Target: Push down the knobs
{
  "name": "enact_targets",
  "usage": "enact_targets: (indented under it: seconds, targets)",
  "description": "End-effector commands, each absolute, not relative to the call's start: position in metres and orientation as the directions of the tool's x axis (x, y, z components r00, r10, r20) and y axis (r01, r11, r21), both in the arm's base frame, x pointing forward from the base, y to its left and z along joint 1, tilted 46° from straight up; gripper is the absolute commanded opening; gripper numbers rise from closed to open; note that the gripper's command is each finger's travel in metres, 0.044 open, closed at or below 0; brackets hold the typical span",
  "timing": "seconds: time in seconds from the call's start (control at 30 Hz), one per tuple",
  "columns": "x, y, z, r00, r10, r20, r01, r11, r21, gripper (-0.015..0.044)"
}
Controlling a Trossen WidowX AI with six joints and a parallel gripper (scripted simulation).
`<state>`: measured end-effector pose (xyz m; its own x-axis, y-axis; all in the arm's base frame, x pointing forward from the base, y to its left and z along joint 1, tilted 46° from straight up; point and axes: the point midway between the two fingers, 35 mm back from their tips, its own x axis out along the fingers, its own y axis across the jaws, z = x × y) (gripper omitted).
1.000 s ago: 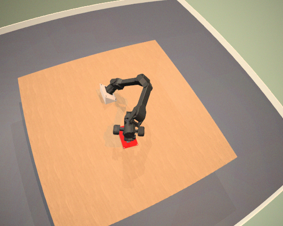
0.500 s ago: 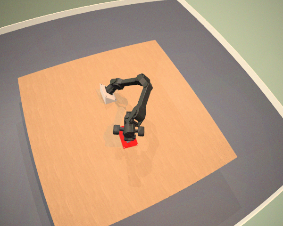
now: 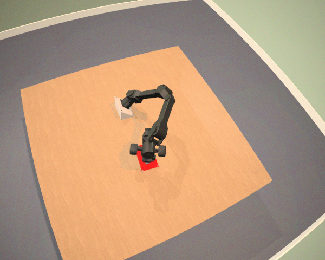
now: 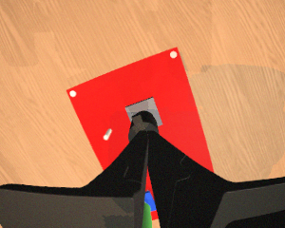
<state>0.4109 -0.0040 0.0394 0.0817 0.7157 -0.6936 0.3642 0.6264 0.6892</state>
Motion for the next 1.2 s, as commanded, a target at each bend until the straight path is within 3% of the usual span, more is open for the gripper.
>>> enact_targets:
  seconds: [0.0, 1.17]
  targets:
    - [0.4119, 0.0067, 0.0333, 0.066, 0.72, -0.691, 0.353, 0.63, 0.691, 0.0]
    - [0.4114, 0.0124, 0.0278, 0.066, 0.72, -0.69, 0.353, 0.63, 0.691, 0.0]
